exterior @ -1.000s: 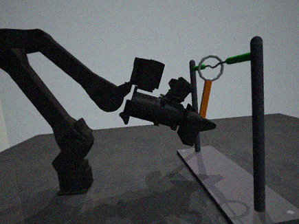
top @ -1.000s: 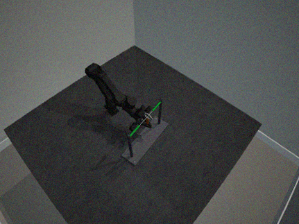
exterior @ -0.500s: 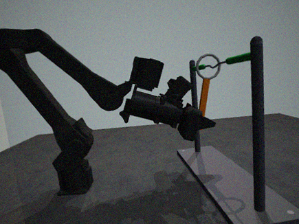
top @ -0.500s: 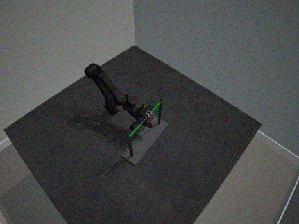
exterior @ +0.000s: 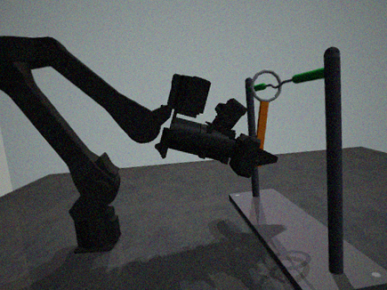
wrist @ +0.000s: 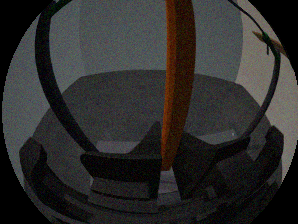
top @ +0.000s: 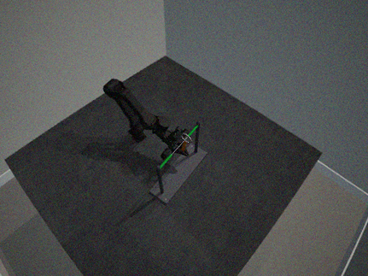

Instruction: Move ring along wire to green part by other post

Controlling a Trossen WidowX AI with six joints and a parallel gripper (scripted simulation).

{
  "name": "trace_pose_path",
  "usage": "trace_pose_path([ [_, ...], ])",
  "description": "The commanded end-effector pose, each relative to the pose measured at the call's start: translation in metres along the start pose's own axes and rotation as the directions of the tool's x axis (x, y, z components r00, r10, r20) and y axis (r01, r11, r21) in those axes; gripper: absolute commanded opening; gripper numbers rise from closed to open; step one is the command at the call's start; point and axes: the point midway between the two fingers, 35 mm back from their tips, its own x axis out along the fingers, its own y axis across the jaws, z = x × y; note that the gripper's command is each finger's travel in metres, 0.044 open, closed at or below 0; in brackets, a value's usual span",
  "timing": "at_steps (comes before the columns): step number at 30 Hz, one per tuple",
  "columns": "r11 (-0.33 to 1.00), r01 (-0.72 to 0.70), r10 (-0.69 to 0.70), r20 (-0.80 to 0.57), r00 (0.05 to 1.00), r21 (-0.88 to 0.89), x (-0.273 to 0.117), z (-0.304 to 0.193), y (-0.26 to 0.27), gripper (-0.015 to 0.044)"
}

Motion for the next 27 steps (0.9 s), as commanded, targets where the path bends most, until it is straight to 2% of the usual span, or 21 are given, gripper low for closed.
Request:
trace_pose_path([
  [1, 1.0, 0.002, -0.002, 0.003, 1.0, -0.012, 0.0, 0.0, 0.004, -0.015],
  [27, 1.0, 0.004, -0.004, 0.007, 1.0, -0.01, 0.0, 0.0, 0.029, -0.015],
])
